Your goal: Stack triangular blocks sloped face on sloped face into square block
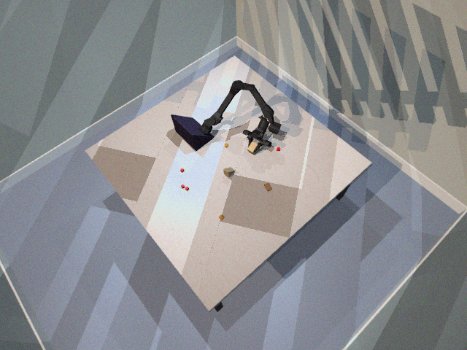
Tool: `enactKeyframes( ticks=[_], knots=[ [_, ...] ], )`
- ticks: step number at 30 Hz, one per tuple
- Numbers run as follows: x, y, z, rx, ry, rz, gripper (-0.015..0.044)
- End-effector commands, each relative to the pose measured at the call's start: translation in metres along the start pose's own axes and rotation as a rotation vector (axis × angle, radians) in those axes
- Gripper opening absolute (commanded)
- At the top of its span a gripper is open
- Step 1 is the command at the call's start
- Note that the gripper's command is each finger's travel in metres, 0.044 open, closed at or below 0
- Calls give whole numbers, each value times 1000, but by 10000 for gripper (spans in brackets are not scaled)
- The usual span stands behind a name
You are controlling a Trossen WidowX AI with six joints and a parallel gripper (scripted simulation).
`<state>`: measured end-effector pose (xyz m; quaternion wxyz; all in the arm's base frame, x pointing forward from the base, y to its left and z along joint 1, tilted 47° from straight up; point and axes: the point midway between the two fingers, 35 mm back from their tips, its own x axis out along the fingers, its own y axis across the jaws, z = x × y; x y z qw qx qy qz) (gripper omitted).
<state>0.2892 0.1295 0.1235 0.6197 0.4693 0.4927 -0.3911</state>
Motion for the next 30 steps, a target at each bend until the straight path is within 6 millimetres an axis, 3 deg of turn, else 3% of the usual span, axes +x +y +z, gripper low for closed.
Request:
enactKeyframes(
  ticks=[1,2,18,26,28,30],
  knots=[
    [-4,1,-6,2,-110,4,0],
    [-1,0,-2,0,-24,1,26],
    [-1,0,-2,0,-24,1,440],
    [-3,1,1,0,-24,1,440],
    [-14,3,15,1,-25,0,440],
    [-35,4,42,2,-27,-1,440]
  ],
)
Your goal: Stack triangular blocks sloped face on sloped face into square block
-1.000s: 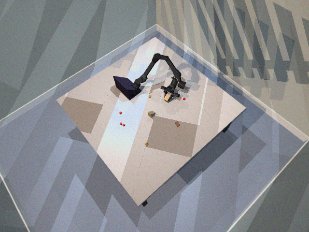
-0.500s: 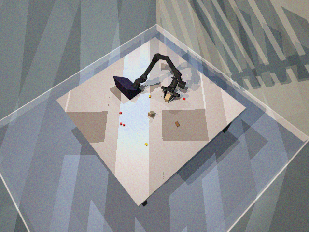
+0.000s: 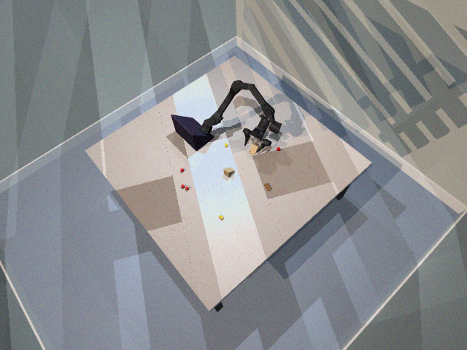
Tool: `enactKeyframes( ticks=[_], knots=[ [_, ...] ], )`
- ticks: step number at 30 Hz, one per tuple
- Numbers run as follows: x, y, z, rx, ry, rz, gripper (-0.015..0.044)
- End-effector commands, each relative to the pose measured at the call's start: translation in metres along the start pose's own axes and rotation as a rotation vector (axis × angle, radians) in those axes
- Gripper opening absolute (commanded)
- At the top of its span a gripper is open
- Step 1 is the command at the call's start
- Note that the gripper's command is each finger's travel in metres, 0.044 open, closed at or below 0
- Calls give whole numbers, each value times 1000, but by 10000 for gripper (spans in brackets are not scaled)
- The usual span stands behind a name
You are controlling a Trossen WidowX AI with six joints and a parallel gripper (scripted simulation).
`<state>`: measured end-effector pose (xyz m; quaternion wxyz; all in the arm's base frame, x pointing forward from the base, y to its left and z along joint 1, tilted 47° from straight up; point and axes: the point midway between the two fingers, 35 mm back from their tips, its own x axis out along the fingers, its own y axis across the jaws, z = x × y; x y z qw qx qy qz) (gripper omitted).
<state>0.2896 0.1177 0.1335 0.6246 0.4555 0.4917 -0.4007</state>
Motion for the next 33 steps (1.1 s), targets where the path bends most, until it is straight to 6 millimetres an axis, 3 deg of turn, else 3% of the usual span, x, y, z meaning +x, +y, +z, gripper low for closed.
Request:
enactKeyframes(
  ticks=[1,4,8,10,13,16,22,33],
  knots=[
    [-36,3,45,14,-3,19,440],
    [-53,-2,66,15,-5,19,440],
    [-51,-1,64,18,-7,21,440],
    [-41,-2,60,7,42,-9,440],
    [-16,-16,54,-65,308,-133,440],
    [-4,-25,48,-83,624,-164,440],
    [-10,-9,56,58,1187,93,440],
    [-12,-5,60,89,1234,144,440]
  ],
)
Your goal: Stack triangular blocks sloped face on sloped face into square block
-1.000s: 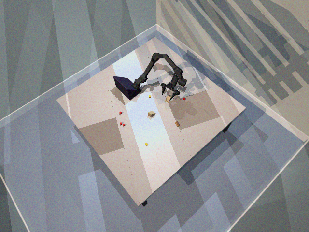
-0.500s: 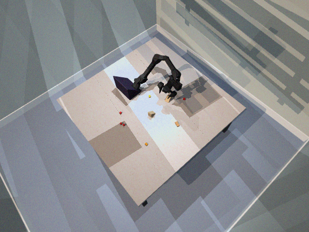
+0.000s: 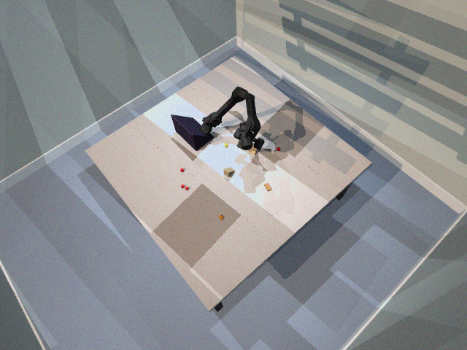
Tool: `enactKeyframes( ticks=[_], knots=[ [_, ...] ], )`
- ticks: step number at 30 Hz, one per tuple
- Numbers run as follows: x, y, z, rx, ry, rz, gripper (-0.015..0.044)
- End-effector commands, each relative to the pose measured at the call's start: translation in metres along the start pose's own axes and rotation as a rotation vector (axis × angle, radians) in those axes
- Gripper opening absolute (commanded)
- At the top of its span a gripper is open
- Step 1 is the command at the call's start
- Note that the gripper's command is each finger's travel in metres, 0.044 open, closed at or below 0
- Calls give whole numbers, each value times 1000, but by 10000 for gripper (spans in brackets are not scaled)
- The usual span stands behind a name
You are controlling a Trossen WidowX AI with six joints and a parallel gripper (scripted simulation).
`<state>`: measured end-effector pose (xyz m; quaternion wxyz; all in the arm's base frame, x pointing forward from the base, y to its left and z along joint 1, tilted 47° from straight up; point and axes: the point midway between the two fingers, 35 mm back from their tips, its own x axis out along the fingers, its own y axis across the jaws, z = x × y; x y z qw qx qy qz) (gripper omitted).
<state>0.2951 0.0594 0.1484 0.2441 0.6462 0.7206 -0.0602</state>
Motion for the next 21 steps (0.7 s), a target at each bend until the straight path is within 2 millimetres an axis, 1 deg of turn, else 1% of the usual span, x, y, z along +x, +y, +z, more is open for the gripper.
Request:
enactKeyframes(
  ticks=[1,4,6,12,17,19,21],
  knots=[
    [-2,3,-1,-4,42,39,440],
    [-2,3,-1,-4,42,39,440],
    [3,4,-1,-3,44,33,440],
    [48,5,-3,-1,69,-25,440],
    [87,0,-8,1,98,-78,440],
    [96,-1,-10,2,107,-93,440],
    [97,-2,-10,2,108,-94,440]
  ],
)
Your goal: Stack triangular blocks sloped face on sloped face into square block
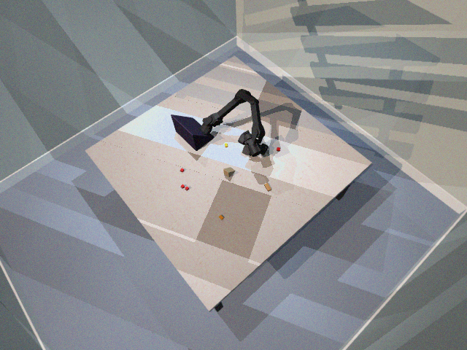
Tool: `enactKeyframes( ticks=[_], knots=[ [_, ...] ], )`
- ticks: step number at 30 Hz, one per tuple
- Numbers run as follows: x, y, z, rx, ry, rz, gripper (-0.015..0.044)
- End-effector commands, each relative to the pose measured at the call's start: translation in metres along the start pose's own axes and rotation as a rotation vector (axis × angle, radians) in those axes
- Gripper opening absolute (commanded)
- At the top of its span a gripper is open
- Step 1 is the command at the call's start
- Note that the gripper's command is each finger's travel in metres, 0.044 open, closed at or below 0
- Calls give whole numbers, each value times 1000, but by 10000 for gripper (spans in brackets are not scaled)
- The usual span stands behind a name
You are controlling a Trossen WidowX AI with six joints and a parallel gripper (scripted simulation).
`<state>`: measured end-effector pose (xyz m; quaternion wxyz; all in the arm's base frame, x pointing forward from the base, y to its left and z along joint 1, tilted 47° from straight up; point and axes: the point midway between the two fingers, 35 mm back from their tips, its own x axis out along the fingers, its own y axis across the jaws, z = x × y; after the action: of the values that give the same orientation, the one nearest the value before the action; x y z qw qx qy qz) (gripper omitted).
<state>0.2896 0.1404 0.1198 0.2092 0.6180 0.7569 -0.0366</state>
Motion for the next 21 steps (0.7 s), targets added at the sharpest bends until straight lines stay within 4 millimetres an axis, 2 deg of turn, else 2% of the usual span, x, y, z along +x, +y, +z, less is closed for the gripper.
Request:
enactKeyframes(
  ticks=[1,12,21],
  knots=[
    [12,-2,0,9,13,-14,440],
    [12,-2,0,9,13,-14,440],
    [11,-1,0,5,10,-13,204]
  ],
)
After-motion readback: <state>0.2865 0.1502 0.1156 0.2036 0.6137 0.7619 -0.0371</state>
